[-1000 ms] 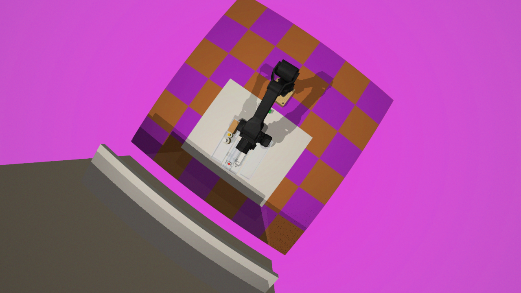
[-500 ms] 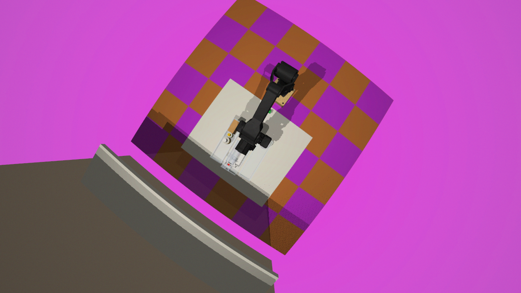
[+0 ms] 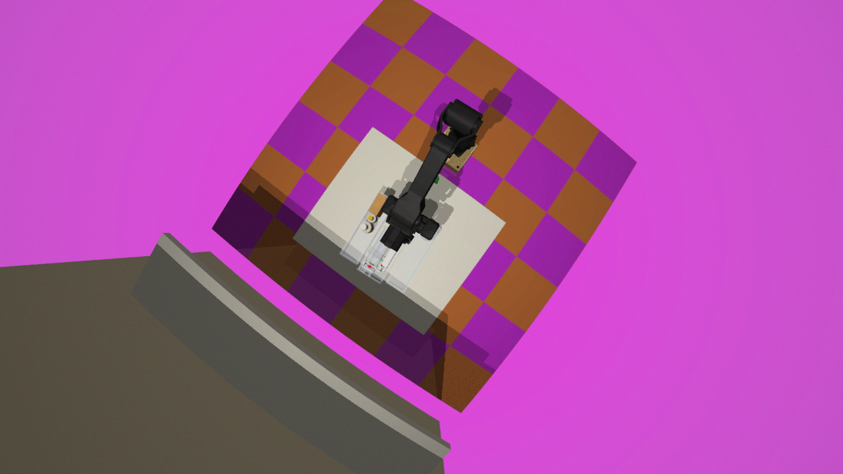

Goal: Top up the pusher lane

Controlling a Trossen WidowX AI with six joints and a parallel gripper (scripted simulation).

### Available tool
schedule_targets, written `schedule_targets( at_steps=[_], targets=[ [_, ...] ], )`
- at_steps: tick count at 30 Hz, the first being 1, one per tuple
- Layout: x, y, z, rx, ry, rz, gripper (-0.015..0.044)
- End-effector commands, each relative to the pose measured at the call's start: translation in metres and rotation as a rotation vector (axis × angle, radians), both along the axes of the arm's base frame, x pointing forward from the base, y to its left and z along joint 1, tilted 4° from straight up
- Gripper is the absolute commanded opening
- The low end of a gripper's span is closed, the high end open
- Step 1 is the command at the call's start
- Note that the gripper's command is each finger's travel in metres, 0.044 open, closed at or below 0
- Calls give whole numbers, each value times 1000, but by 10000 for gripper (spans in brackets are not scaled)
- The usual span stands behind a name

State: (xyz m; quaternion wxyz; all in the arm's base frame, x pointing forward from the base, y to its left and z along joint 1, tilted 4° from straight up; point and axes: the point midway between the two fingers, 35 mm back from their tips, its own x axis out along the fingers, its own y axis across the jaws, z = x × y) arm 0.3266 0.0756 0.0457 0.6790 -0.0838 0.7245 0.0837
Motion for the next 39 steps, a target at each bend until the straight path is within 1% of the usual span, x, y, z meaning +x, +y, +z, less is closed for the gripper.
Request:
schedule_targets(
  at_steps=[1, 39],
  targets=[
    [7, 1, 1, 2, -21, 2, 0],
    [10, 2, 3, 2, -21, 2, 0]
  ],
)
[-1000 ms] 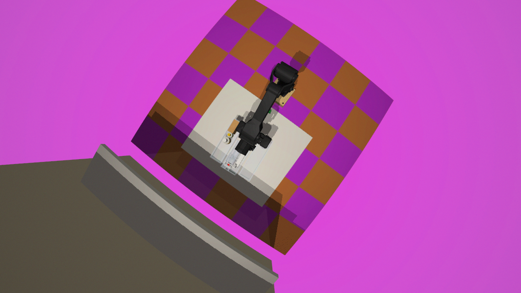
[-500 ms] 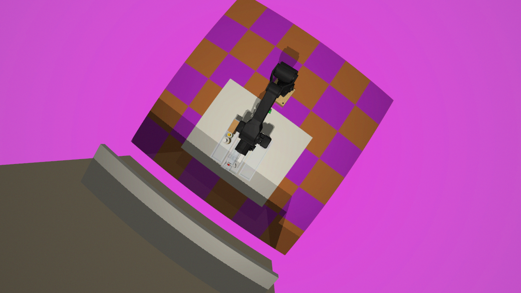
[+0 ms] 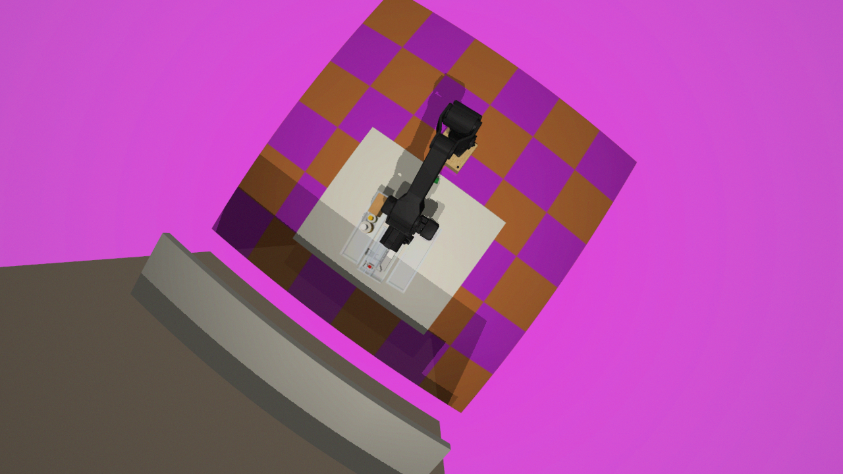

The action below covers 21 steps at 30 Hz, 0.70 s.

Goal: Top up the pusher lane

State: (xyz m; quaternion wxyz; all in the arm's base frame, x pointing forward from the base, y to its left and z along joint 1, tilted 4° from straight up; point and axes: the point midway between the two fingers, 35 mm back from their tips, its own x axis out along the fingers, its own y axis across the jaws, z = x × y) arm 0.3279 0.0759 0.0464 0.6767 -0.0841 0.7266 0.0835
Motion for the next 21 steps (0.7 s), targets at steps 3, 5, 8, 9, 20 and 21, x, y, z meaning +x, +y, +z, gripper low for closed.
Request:
schedule_targets(
  at_steps=[3, 5, 8, 9, 20, 21],
  targets=[
    [9, 2, 2, 4, -27, 2, 0],
    [9, 2, 2, 4, -27, 2, 0],
    [9, 2, 2, 4, -27, 2, 0],
    [9, 2, 2, 4, -27, 2, 0],
    [9, 2, -1, 4, -27, 2, 0],
    [9, 2, -1, 4, -27, 2, 0]
  ],
)
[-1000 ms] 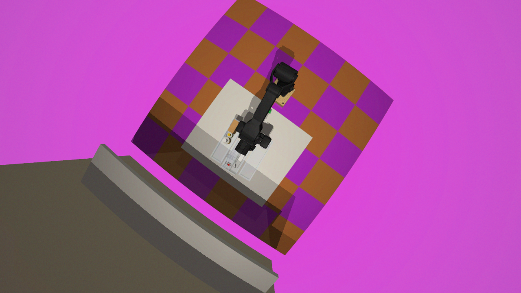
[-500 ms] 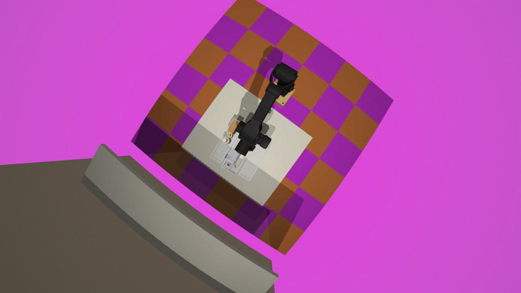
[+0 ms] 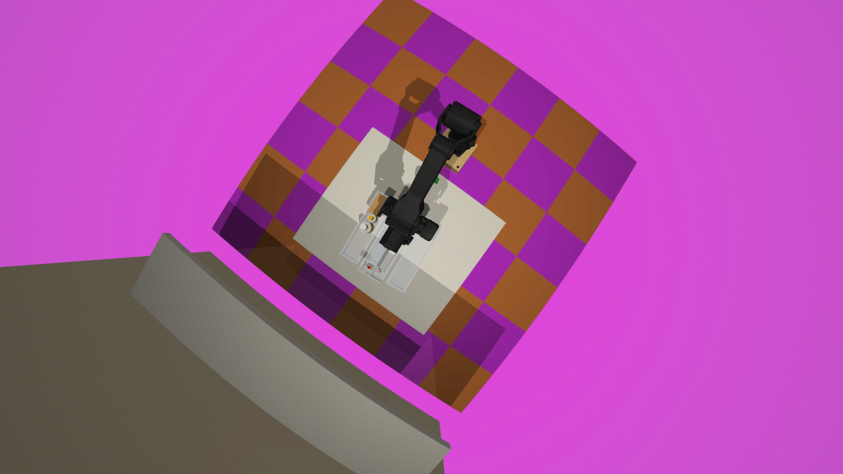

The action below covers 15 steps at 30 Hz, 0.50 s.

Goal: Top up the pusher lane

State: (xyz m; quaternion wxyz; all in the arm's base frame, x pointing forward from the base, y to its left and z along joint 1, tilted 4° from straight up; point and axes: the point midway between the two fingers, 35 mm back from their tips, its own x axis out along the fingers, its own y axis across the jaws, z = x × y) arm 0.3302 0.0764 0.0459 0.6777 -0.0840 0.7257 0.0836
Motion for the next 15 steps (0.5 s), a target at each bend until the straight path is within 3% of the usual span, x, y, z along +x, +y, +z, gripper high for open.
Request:
schedule_targets(
  at_steps=[1, 15],
  targets=[
    [7, 1, -1, 3, -25, 2, 0],
    [7, 1, -6, 3, -25, 2, 0]
  ],
)
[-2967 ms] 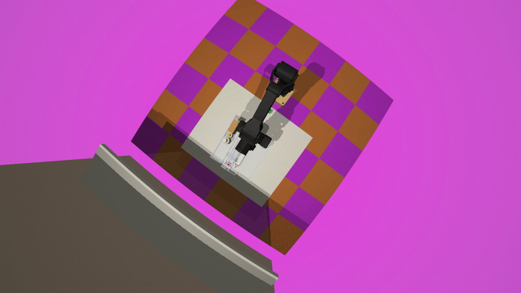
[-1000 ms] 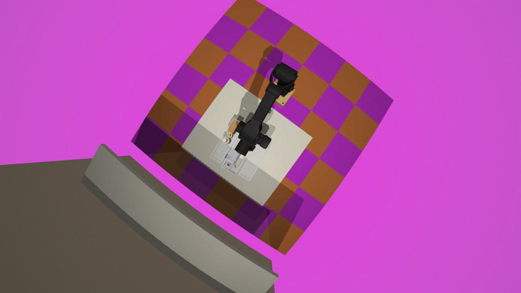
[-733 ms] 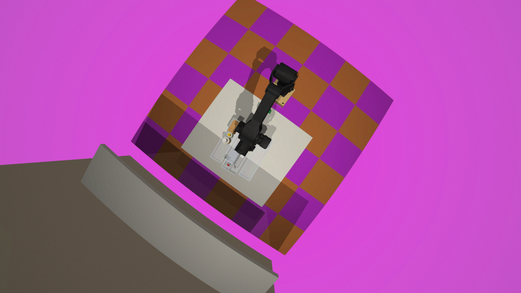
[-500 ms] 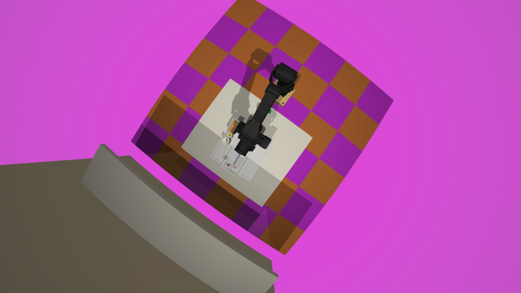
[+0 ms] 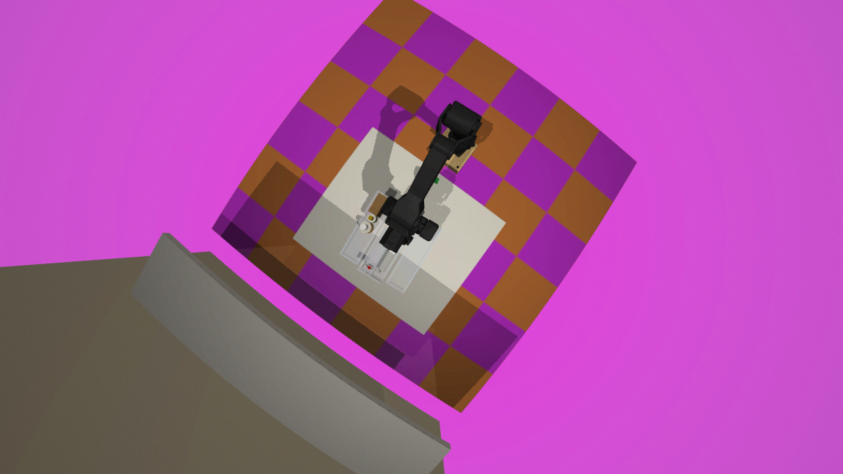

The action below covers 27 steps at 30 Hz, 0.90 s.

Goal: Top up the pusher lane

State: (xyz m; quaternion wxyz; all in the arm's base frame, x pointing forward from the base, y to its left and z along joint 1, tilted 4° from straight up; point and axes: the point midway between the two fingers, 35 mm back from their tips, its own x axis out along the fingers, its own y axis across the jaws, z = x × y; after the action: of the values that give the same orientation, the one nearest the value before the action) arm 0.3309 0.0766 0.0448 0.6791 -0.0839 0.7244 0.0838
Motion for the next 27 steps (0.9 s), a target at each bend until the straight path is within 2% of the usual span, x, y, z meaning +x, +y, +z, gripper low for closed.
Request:
schedule_targets(
  at_steps=[1, 27],
  targets=[
    [6, 1, -5, 2, -21, 2, 0],
    [4, 1, -13, 2, -21, 2, 0]
  ],
)
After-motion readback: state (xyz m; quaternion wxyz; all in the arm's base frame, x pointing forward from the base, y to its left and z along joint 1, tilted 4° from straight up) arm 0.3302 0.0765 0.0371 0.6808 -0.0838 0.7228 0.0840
